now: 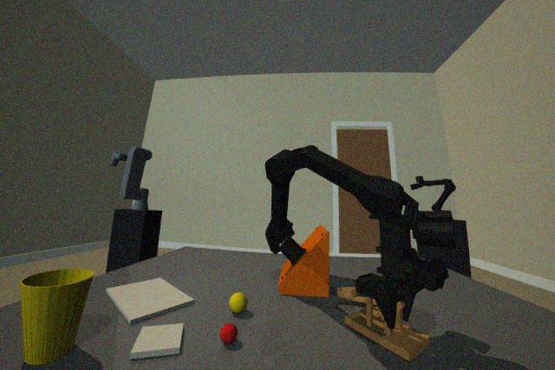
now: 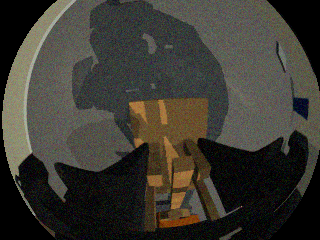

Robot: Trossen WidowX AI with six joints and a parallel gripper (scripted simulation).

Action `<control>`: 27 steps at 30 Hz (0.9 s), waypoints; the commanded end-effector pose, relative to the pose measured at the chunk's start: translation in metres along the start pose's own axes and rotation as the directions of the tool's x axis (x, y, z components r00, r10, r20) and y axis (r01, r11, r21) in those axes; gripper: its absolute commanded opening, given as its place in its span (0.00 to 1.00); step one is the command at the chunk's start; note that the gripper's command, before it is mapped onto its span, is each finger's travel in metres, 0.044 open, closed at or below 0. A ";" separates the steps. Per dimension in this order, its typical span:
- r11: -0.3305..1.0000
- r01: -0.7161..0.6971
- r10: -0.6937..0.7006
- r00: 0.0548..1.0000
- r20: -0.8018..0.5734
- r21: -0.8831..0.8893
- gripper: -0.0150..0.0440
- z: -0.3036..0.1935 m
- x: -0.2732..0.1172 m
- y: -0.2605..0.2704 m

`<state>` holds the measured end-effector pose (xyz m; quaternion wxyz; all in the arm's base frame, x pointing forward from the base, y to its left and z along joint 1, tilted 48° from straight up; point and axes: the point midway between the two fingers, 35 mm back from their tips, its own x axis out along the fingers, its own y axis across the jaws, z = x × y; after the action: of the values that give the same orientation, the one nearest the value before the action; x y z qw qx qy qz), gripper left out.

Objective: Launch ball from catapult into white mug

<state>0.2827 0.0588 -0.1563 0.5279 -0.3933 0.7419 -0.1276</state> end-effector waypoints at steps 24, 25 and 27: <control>1.000 0.002 -0.002 1.000 -0.001 -0.006 0.25 0.002 -0.032 0.001; 1.000 0.002 -0.002 1.000 -0.001 -0.006 0.25 0.002 -0.030 0.001; 1.000 0.003 -0.003 1.000 -0.001 -0.006 0.25 0.002 -0.027 0.001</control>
<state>0.2883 0.0825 -0.1354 0.5272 -0.3913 0.7434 -0.1279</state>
